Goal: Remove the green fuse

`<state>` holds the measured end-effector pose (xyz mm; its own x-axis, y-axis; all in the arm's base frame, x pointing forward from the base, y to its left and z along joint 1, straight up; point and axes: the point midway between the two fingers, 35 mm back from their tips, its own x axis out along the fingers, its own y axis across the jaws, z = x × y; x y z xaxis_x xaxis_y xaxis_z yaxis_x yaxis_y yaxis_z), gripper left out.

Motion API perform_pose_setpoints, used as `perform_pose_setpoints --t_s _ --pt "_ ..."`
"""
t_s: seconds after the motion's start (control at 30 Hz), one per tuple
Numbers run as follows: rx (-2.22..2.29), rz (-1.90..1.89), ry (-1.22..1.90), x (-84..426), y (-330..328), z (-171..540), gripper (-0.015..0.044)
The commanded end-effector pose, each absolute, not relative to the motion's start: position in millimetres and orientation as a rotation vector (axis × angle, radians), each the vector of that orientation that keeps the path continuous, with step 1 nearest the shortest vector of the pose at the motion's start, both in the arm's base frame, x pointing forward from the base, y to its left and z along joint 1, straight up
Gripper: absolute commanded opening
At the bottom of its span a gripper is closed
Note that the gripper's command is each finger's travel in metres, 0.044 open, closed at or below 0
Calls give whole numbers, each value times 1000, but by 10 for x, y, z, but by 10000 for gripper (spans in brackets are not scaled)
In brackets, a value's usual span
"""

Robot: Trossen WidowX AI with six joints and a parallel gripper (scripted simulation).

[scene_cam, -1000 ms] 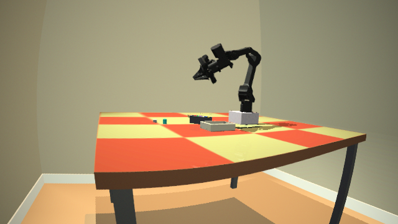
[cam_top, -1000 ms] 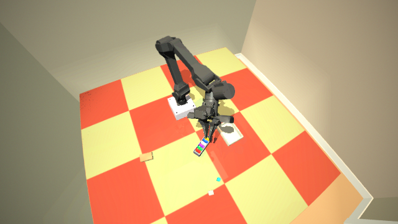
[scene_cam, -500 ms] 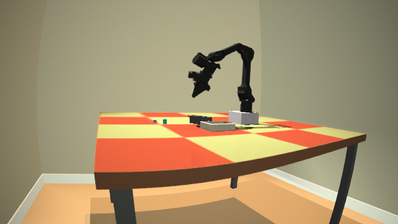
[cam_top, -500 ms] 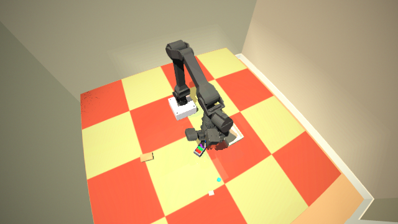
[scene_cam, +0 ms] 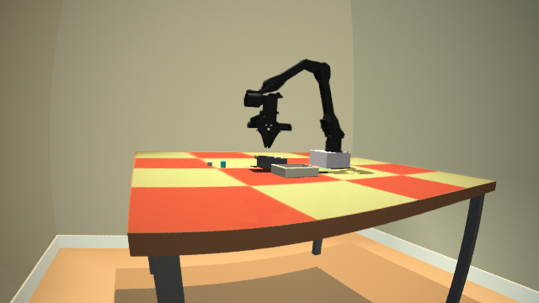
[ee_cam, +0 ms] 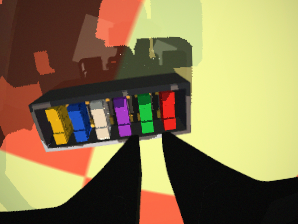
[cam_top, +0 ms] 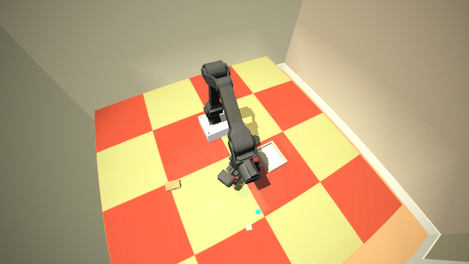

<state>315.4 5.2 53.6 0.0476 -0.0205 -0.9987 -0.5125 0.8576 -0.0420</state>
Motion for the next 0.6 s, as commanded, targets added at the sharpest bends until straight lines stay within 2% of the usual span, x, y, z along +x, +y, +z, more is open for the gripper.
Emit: perform_pose_setpoints --t_s 0.0,0.57 --pt "-459 446 1491 3161 50 529 61" --pt "-459 446 1491 3169 47 408 61"
